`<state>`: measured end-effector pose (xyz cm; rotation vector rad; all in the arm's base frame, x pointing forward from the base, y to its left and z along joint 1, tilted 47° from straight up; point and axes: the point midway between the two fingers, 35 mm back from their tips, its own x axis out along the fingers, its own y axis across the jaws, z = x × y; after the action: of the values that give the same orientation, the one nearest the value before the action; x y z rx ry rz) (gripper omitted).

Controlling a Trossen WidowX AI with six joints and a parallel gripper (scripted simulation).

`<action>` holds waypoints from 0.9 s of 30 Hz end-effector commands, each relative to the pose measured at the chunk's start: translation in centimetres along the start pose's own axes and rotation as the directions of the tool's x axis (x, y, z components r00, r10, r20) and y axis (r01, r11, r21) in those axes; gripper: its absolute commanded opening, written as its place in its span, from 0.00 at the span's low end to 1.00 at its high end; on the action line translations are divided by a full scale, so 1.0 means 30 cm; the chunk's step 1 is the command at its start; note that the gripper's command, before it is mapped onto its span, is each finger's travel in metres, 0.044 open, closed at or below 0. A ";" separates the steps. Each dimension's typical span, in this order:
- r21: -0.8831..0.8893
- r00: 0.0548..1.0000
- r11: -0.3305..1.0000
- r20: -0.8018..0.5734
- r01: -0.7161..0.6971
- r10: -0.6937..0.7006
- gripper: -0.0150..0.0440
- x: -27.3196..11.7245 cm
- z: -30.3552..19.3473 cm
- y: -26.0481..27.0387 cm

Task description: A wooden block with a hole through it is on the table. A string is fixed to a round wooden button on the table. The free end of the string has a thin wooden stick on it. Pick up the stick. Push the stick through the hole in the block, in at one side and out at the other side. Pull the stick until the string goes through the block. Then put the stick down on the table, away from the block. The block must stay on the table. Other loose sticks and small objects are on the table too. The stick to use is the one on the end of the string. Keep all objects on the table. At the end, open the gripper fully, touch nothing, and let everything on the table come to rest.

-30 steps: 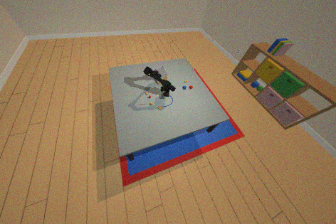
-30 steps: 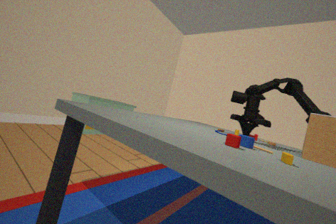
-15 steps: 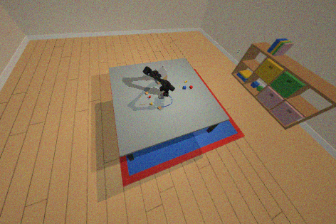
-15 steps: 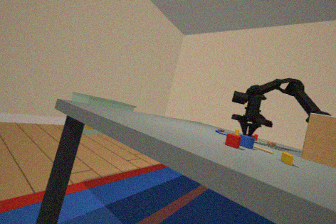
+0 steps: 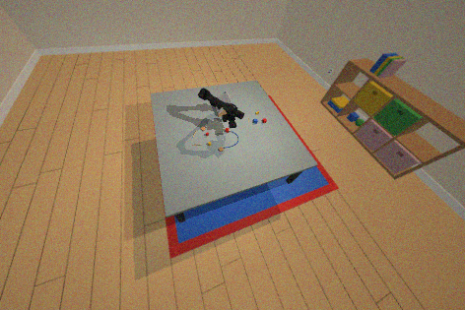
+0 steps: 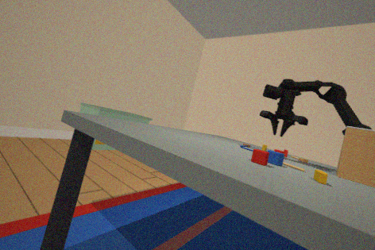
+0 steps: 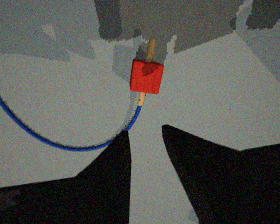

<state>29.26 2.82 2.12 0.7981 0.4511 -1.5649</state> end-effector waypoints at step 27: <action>-0.435 0.999 -0.901 0.037 -0.010 -0.029 0.46 0.000 0.168 -0.057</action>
<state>27.95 1.20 4.54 -0.6930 1.5359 -0.5272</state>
